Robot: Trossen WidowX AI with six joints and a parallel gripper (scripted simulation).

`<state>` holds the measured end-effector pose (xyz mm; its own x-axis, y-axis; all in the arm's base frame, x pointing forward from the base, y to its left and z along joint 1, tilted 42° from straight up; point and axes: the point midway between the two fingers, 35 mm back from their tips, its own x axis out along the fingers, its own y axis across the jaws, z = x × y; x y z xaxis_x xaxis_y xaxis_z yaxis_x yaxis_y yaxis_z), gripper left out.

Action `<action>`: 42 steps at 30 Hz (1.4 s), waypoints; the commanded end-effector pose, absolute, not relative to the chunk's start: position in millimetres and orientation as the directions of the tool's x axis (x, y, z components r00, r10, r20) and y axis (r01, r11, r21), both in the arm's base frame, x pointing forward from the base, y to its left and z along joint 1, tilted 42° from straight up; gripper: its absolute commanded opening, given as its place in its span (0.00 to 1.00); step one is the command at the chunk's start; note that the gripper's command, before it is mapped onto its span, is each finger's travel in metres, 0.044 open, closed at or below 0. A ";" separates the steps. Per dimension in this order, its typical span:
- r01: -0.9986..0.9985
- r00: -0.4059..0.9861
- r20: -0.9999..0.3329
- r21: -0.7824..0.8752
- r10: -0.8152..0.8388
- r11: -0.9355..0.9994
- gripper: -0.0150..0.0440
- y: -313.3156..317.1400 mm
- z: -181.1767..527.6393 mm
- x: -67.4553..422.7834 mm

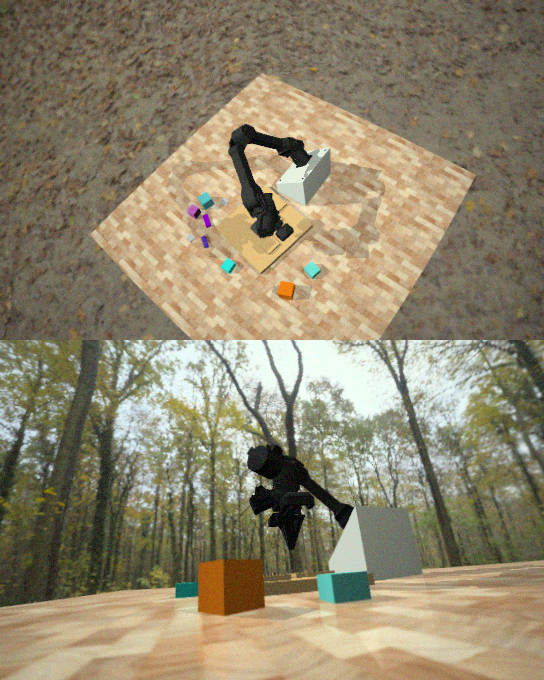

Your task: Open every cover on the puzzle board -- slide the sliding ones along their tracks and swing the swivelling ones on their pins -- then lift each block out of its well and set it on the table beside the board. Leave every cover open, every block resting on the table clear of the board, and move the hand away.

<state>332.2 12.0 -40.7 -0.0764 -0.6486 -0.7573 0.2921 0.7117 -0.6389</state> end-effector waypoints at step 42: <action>0.294 -0.073 -0.756 -0.639 -0.650 0.711 0.25 7.6 -59.9 332.5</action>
<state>332.4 9.5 -57.4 -0.0762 -0.6471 -0.7586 0.3004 0.7105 -0.6363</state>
